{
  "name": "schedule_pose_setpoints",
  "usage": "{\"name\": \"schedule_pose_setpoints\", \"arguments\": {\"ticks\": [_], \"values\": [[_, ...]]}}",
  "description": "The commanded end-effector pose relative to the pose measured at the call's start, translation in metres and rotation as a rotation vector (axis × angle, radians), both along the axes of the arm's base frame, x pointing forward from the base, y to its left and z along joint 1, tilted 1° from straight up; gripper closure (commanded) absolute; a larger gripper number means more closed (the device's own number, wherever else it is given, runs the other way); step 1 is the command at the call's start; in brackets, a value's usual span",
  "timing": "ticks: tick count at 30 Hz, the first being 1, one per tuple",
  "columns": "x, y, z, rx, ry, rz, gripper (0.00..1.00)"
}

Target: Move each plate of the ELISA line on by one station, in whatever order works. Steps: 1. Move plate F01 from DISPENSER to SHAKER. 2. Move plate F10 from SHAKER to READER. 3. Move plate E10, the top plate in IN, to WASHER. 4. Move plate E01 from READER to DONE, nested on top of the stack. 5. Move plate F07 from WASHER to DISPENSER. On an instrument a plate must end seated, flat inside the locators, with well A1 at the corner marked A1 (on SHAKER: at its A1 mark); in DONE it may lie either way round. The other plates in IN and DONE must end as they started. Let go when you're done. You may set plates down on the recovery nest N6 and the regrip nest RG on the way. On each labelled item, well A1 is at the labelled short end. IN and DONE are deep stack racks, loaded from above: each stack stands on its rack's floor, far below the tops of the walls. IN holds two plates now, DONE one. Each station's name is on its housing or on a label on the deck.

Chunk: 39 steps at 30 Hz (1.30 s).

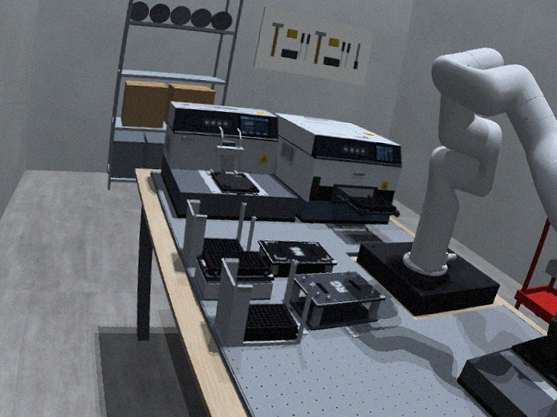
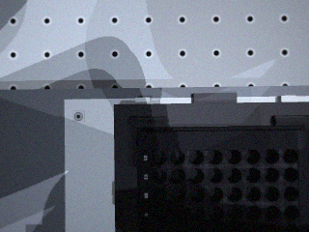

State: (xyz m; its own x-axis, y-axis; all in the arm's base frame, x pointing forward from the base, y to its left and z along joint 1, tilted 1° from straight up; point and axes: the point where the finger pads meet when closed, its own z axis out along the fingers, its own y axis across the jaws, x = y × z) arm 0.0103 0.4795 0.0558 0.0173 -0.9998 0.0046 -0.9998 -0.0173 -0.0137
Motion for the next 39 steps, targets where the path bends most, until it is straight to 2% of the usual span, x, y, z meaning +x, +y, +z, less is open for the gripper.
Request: {"name": "schedule_pose_setpoints", "arguments": {"ticks": [1,39], "values": [[0.000,0.001,0.007,0.004,0.000,0.000,0.00],[-0.001,0.002,0.053,0.004,0.000,0.000,0.00]]}}
